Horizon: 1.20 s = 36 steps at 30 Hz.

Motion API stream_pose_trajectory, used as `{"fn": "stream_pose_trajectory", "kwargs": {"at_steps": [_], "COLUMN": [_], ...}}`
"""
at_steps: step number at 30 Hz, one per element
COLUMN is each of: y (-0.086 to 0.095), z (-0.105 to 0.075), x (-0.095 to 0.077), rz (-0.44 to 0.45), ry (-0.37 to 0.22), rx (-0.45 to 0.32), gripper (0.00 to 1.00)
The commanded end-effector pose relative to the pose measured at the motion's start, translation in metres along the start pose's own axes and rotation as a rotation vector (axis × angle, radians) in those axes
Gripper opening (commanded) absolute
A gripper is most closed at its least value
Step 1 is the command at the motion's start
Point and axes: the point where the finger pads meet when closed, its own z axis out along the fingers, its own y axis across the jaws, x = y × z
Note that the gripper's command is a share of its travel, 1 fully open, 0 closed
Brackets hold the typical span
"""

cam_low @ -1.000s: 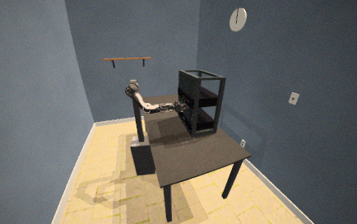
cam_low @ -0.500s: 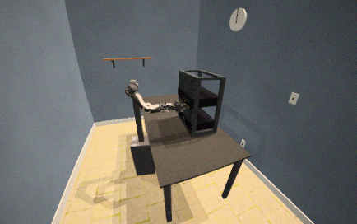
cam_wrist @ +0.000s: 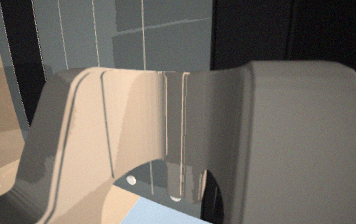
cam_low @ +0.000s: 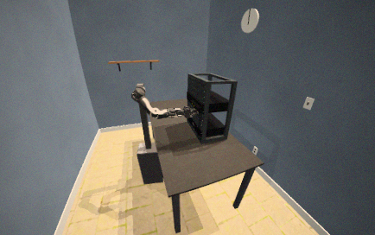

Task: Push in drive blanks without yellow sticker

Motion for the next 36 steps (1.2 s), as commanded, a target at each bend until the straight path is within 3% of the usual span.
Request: {"fn": "stream_pose_trajectory", "kwargs": {"at_steps": [1,36], "y": [0.01,0.0118], "z": [0.0035,0.0064], "x": [0.0123,0.0141], "rz": [0.003,0.003], "ry": [0.037,0.037], "rx": [-0.027,-0.027], "gripper": [0.0,0.0]}}
